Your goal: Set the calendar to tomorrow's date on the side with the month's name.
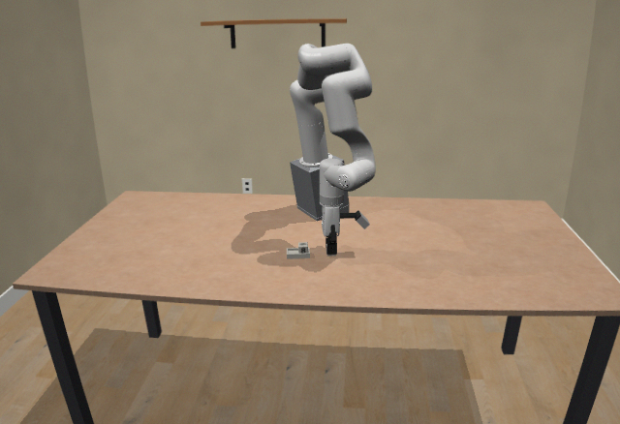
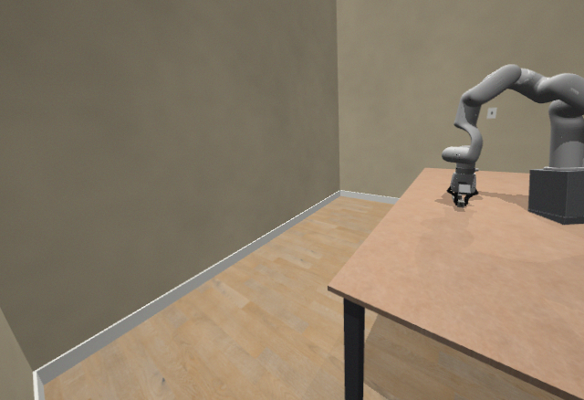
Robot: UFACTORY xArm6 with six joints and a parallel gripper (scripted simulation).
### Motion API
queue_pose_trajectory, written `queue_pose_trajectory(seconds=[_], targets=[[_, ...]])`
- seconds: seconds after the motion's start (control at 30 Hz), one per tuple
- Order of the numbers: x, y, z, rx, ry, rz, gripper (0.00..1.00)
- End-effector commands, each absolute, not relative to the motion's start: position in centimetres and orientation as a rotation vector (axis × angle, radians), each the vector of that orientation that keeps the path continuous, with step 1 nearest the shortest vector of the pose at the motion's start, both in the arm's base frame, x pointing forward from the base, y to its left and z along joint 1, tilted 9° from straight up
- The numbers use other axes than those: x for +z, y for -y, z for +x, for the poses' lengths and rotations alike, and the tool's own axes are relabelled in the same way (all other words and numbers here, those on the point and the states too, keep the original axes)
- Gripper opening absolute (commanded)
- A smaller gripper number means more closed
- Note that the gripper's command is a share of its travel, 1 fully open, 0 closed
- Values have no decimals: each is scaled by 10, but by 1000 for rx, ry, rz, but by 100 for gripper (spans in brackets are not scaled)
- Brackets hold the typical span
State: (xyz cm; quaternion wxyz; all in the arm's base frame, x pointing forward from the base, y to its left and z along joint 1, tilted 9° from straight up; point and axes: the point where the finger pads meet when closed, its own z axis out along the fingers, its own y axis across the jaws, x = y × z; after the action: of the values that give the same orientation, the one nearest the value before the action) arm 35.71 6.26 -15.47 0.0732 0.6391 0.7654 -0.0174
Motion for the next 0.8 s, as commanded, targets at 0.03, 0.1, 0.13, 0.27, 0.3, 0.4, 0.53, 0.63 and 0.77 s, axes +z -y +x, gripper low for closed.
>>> queue_pose_trajectory(seconds=[0.03,0.1,0.13,0.27,0.3,0.4,0.53,0.63,0.77], targets=[[-154,-63,358,-49,-2298,1918,27],[-154,-63,358,-49,-2298,1918,27],[-154,-63,358,-49,-2298,1918,27],[-154,-63,358,-49,-2298,1918,31],[-154,-63,358,-49,-2298,1918,31],[-154,-63,358,-49,-2298,1918,35],[-154,-63,358,-49,-2298,1918,43],[-154,-63,358,-49,-2298,1918,43],[-154,-63,358,-49,-2298,1918,47]])
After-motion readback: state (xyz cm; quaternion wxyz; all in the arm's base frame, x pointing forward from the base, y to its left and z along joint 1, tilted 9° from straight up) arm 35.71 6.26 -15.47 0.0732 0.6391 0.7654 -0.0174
